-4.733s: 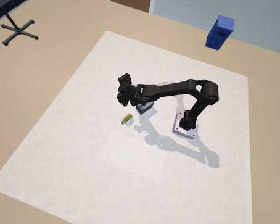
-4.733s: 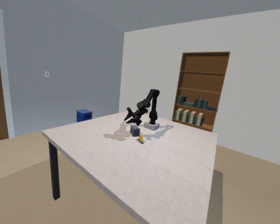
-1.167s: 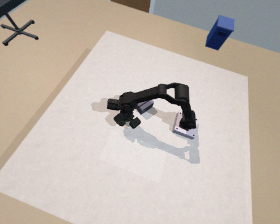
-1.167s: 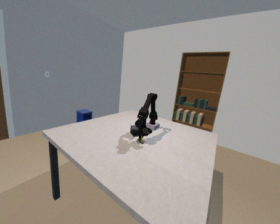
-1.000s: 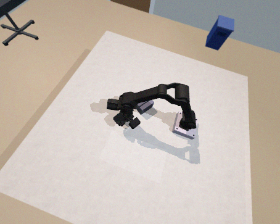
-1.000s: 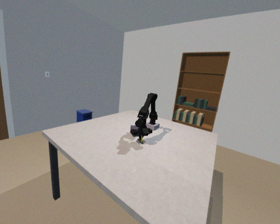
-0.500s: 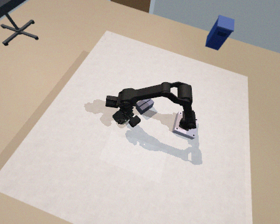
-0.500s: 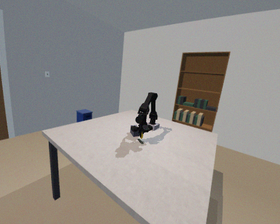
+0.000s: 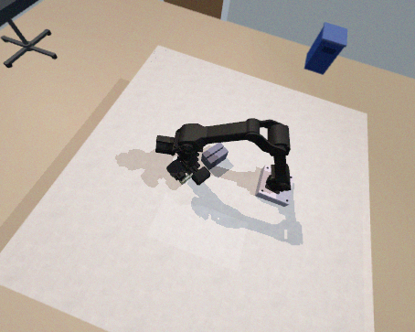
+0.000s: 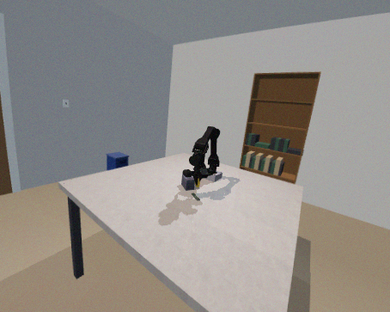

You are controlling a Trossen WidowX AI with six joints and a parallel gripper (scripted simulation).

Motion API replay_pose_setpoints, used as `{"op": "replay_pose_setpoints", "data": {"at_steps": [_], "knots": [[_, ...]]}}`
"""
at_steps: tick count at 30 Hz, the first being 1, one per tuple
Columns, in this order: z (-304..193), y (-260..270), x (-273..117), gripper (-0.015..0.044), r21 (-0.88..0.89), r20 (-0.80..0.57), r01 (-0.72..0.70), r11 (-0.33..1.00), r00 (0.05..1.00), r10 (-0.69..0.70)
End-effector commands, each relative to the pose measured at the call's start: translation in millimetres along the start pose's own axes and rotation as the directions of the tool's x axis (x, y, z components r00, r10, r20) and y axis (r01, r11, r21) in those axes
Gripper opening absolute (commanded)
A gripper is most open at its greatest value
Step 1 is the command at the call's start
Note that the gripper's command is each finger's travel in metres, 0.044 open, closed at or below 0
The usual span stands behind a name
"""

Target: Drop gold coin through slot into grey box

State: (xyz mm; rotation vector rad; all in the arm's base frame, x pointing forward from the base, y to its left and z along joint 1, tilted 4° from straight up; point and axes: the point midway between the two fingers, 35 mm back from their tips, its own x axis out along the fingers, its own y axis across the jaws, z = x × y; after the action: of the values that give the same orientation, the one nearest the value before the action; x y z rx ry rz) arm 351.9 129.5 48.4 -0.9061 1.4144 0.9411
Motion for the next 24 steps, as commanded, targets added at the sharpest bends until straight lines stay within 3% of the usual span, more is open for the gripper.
{"op": "replay_pose_setpoints", "data": {"at_steps": [1,24], "knots": [[0,-1,-15,0.0000,-0.008,0.008,0.008,1.000,1.000,-0.007],[-12,-1,-26,0.0000,0.061,0.005,0.005,0.998,1.000,-0.005]]}}
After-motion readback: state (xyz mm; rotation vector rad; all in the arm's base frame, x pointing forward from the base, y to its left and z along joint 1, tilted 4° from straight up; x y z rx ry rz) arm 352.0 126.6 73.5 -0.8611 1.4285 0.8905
